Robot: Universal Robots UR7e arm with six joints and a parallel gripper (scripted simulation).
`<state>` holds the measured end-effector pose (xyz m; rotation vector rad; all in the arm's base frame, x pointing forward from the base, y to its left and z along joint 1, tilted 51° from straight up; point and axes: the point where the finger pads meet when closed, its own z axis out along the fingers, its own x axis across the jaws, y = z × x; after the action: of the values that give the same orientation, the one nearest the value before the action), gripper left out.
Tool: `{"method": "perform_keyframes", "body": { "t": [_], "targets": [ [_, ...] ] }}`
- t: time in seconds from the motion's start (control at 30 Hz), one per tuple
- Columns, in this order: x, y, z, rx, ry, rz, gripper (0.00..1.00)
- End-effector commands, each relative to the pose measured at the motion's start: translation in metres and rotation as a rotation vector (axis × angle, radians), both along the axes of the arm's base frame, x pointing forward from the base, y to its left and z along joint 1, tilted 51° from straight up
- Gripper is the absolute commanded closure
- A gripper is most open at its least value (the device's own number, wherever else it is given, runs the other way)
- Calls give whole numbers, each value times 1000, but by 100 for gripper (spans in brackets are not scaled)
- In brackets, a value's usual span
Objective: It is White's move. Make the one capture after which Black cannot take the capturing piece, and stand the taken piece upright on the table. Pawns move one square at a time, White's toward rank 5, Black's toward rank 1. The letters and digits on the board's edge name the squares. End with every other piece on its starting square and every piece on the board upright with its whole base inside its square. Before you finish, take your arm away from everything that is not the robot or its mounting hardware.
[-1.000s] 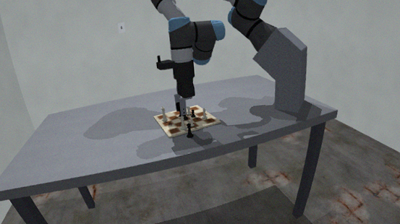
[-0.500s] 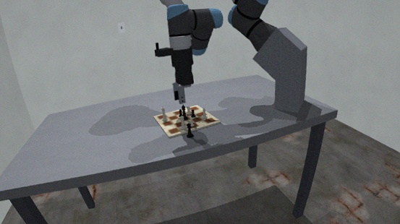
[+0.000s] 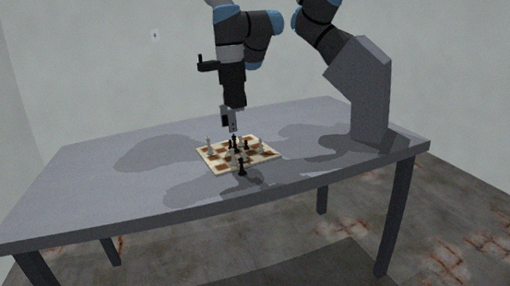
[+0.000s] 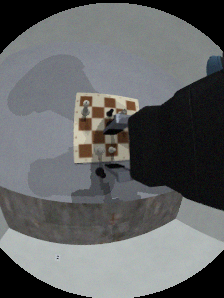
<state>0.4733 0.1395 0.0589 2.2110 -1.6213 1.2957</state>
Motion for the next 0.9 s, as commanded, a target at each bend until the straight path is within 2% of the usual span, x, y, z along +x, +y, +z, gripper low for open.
{"method": "perform_keyframes", "body": {
  "t": [0.0,0.37,0.87],
  "targets": [
    [0,0,0,0,-1,1,0],
    [-2,3,3,0,-1,1,0],
    [-27,26,31,0,-1,1,0]
  ]
}}
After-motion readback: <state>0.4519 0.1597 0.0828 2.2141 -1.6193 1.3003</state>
